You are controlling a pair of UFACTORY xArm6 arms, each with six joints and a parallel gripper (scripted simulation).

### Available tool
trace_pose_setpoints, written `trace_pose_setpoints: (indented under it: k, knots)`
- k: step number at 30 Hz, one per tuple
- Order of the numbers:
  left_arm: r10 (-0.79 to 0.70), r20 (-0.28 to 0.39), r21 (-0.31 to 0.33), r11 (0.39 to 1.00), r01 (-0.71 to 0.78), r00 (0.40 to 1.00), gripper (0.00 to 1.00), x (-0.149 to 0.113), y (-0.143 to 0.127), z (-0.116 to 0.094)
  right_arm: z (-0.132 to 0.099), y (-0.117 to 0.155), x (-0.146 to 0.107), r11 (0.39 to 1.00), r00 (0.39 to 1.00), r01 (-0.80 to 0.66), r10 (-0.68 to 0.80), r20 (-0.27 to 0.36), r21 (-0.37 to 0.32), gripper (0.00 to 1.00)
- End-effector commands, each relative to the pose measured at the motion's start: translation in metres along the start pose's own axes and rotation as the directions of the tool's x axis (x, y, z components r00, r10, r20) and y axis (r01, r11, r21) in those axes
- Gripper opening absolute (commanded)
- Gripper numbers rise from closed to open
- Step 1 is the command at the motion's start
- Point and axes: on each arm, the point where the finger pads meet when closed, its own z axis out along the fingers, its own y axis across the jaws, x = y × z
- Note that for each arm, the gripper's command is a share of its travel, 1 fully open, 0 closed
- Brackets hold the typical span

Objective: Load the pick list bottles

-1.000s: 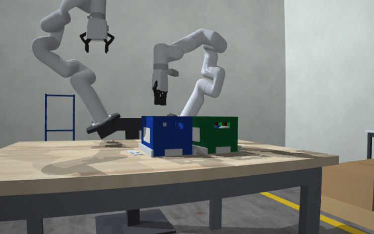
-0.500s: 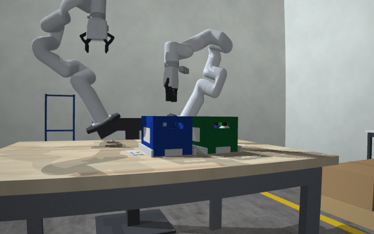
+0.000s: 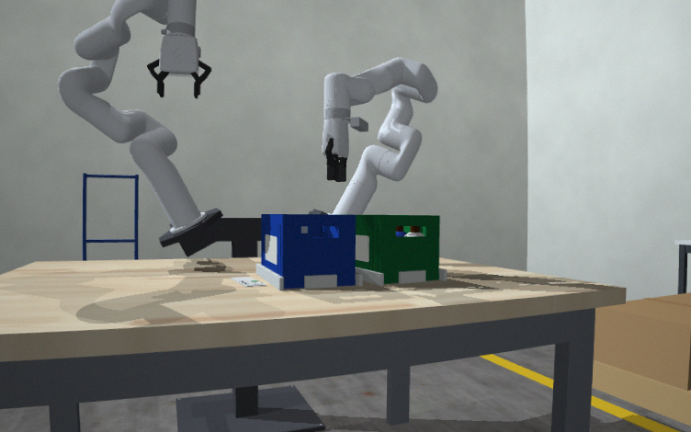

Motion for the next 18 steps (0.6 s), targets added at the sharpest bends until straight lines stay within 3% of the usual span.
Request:
trace_pose_setpoints:
  k: [1, 18]
  knots:
    - [0.000, 0.001, -0.005, 1.000, 0.000, 1.000, 0.65, 0.010, -0.012, -0.008, -0.001, 0.000, 0.000, 1.000, 1.000, -0.001, 0.001, 0.001, -0.002, 1.00]
    - [0.000, 0.001, -0.004, 1.000, 0.000, 1.000, 0.65, 0.053, -0.069, -0.030, -0.001, 0.000, 0.000, 1.000, 1.000, -0.001, 0.001, 0.001, -0.002, 1.00]
